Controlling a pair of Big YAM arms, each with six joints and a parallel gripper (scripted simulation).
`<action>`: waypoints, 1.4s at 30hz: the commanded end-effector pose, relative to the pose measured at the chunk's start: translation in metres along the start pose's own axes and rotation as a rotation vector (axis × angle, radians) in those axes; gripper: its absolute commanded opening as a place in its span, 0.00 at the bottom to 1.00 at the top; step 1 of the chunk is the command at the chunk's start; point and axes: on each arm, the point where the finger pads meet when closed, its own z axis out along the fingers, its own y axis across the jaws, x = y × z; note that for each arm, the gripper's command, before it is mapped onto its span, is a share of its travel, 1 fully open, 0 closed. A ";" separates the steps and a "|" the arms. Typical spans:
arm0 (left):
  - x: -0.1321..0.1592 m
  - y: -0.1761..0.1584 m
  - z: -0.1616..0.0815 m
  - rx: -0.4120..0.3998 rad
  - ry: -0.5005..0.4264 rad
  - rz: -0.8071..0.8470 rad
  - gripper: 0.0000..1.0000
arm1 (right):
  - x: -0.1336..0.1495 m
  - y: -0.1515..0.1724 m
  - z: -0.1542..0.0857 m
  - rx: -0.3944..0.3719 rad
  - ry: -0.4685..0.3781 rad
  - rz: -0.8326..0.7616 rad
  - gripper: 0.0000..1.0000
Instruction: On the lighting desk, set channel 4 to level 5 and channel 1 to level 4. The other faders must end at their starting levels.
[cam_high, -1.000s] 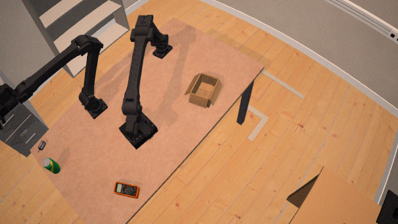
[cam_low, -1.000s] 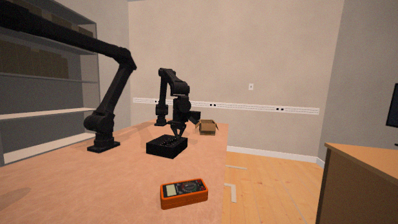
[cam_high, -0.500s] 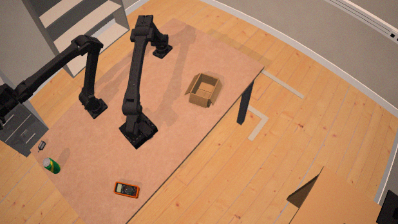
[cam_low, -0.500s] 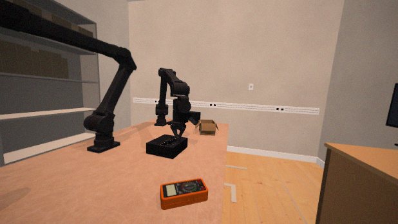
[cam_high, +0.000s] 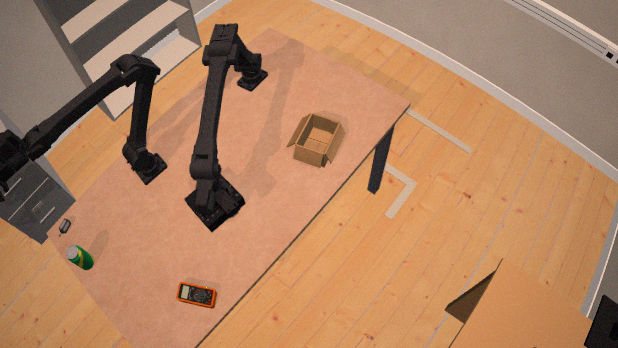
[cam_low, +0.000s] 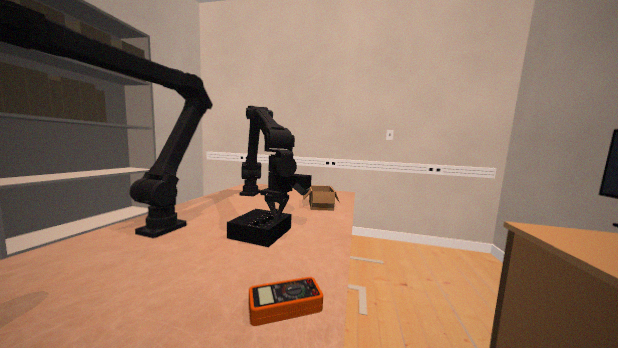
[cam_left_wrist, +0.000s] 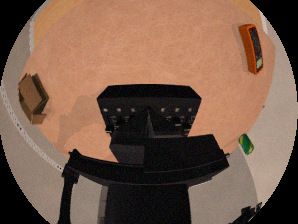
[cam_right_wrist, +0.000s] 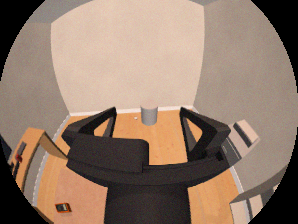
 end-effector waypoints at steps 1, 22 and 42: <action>-0.007 -0.002 -0.003 0.014 -0.010 -0.007 0.00 | -0.042 0.000 0.006 -0.001 -0.076 -0.013 1.00; -0.004 -0.002 -0.007 0.019 -0.015 -0.007 0.00 | -0.042 0.000 0.006 -0.001 -0.076 -0.013 1.00; 0.010 -0.006 -0.011 0.020 -0.015 -0.001 0.00 | -0.042 0.000 0.006 -0.001 -0.076 -0.013 1.00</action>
